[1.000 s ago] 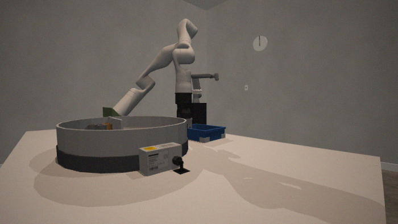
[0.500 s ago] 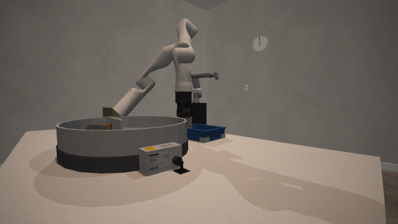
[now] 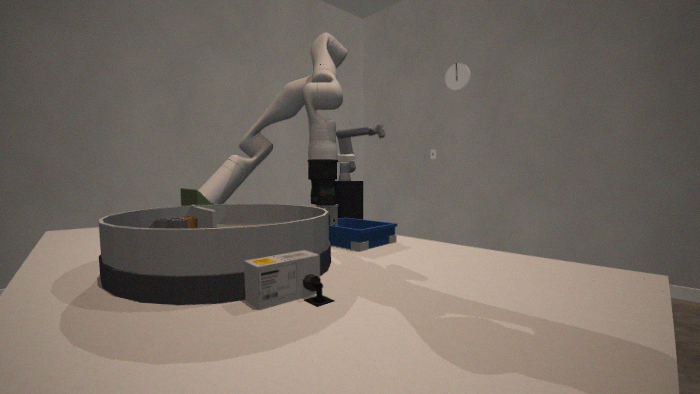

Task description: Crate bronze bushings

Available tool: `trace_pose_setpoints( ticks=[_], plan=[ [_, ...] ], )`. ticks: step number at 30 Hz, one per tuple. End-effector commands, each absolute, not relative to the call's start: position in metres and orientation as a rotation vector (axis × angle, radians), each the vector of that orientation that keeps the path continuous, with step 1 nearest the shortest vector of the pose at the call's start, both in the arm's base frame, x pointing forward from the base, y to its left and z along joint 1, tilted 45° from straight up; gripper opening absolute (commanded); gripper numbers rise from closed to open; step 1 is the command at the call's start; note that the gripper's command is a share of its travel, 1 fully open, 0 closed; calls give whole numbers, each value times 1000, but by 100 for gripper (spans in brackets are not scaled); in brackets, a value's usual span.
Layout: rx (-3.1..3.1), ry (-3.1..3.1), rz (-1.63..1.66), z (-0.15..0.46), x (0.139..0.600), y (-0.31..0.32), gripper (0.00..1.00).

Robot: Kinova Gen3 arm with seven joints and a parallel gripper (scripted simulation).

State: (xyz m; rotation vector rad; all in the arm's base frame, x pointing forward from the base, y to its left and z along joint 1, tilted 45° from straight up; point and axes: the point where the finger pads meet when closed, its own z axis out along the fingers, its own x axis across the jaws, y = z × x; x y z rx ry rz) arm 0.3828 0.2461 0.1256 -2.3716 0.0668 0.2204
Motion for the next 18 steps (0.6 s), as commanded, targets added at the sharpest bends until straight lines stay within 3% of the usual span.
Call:
trace_pose_setpoints(
  ticks=[1,13,18],
  plan=[
    [-2373,69,214,128,385,243,42],
    [-2373,69,214,128,385,243,42],
    [-2373,69,214,157,390,215,42]
  ],
)
